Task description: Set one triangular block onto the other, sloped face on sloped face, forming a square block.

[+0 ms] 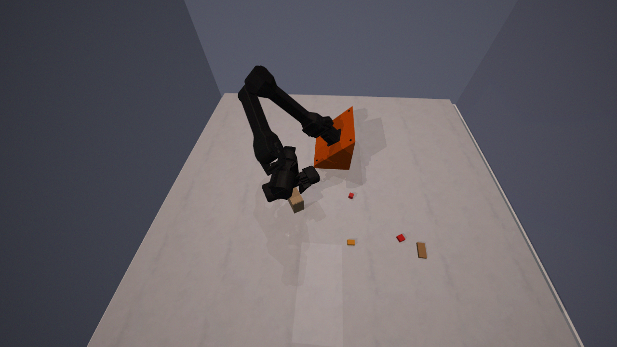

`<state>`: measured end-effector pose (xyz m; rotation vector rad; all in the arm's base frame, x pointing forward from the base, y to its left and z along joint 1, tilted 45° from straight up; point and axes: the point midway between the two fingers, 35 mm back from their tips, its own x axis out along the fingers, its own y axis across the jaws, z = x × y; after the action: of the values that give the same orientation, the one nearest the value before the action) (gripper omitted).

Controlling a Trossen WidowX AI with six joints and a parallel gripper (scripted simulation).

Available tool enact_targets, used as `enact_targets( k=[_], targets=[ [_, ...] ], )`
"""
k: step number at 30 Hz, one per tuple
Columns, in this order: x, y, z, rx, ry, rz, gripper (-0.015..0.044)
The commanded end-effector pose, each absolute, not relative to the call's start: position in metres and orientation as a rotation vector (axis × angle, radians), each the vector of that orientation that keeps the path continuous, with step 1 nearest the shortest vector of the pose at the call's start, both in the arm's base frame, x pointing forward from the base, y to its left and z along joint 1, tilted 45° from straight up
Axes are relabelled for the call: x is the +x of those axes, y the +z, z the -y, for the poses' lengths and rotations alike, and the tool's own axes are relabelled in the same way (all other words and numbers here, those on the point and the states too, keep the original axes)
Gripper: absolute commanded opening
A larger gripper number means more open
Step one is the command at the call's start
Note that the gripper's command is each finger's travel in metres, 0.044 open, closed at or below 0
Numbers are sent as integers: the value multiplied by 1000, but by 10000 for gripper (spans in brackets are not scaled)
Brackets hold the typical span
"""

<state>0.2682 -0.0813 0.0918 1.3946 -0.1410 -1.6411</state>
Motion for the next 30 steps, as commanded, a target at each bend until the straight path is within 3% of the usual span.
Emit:
enact_targets(
  k=[1, 4, 13, 21, 30],
  targets=[
    [268, 92, 81, 1395, -1642, 140, 368],
    [268, 92, 81, 1395, -1642, 140, 440],
    [268, 93, 79, 1396, -1642, 139, 440],
    [260, 162, 10, 1397, -1646, 132, 440],
    [258, 169, 4, 1395, -1645, 134, 440]
  ],
)
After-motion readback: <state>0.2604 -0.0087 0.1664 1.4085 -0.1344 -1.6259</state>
